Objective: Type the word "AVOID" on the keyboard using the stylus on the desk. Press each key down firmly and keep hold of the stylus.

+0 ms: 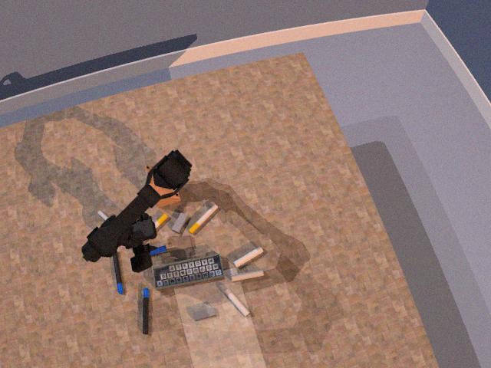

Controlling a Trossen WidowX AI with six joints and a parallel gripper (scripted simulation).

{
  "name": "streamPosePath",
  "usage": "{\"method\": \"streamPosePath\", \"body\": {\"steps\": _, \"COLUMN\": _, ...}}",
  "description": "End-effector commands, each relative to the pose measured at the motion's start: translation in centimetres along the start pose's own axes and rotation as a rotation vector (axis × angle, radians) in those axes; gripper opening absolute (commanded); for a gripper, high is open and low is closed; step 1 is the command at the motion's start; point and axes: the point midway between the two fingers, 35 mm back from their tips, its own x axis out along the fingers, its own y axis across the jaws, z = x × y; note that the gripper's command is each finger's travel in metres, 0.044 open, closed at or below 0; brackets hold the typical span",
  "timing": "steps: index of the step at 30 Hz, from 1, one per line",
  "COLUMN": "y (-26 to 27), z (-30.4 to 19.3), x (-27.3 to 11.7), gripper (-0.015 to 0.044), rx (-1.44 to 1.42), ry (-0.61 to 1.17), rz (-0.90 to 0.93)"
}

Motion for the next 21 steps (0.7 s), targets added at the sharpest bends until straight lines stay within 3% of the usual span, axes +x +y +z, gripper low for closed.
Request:
{"method": "streamPosePath", "body": {"steps": 1, "y": 0.1, "z": -0.2, "x": -0.1, "gripper": 0.015, "rx": -0.019, "ry": -0.006, "rz": 0.0}}
{"method": "streamPosePath", "body": {"steps": 21, "y": 0.0, "z": -0.9, "x": 1.2, "gripper": 0.015, "rx": -0.02, "ry": -0.007, "rz": -0.001}}
